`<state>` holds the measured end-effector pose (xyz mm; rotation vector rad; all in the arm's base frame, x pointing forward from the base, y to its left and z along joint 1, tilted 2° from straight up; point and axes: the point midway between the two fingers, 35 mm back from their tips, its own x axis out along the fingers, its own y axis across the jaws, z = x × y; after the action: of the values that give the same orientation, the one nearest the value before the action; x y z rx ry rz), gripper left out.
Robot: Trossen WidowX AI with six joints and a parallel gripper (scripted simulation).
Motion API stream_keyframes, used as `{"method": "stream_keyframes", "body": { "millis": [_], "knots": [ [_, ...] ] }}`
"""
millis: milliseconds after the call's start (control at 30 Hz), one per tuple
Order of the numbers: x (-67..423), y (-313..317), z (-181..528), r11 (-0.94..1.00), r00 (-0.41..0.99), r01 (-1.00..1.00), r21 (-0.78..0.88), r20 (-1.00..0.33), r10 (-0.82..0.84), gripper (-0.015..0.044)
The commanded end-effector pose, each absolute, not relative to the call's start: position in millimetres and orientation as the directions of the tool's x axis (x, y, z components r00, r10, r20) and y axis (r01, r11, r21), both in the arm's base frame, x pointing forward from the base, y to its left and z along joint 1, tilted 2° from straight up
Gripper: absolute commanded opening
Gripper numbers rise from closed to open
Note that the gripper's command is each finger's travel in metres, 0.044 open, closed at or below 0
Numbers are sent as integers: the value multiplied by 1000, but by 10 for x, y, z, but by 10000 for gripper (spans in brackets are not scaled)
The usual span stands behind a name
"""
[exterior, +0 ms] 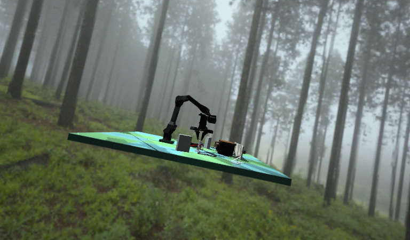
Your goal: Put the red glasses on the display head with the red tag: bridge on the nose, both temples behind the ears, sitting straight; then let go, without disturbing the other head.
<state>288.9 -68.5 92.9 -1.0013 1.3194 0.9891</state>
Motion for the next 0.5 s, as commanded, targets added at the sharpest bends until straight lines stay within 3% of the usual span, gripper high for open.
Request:
{"method": "stream_keyframes", "body": {
  "millis": [0,467],
  "knots": [
    [2862,-677,907,283,4,-959,-2,-1000,5,140],
    [2877,-681,705,283,4,-959,-2,-1000,5,140]
  ]
}}
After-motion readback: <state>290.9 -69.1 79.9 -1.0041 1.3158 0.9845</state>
